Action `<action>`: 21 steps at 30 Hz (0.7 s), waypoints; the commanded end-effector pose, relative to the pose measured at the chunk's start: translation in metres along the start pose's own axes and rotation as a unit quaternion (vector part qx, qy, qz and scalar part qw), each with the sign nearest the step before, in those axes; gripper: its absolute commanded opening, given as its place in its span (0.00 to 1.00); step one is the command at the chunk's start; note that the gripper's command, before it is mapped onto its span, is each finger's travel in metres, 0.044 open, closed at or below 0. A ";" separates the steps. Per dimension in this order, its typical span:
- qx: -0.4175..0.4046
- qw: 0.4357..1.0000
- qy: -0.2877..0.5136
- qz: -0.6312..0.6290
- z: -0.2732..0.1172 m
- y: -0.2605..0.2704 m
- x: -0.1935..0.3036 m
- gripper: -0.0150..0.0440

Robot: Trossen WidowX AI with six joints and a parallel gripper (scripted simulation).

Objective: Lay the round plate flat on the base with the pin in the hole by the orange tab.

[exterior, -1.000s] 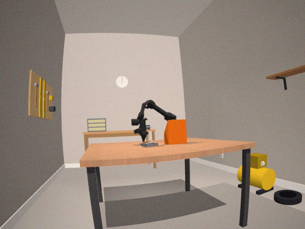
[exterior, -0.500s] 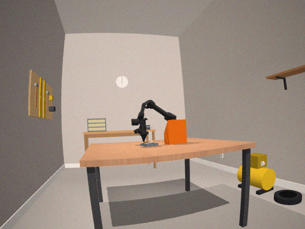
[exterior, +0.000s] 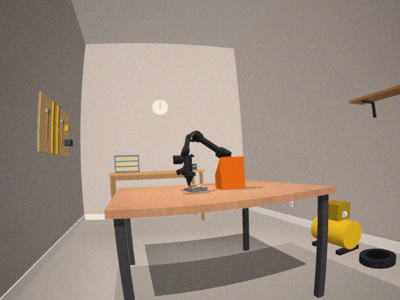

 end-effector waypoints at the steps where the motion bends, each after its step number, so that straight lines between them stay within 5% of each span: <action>1: -0.005 1.000 0.001 -0.002 0.000 0.008 0.002 0.25; 21: -0.005 1.000 0.001 -0.002 -0.001 0.028 0.016 0.25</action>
Point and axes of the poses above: the point midway between the two fingers, 35 mm back from their tips, its own z axis out along the fingers, its own y axis across the jaws, x = y × z, the point moved 6 cm from there along -z, back along the fingers, and after that the axes turned 7 degrees about -z, right-handed, at the moved point
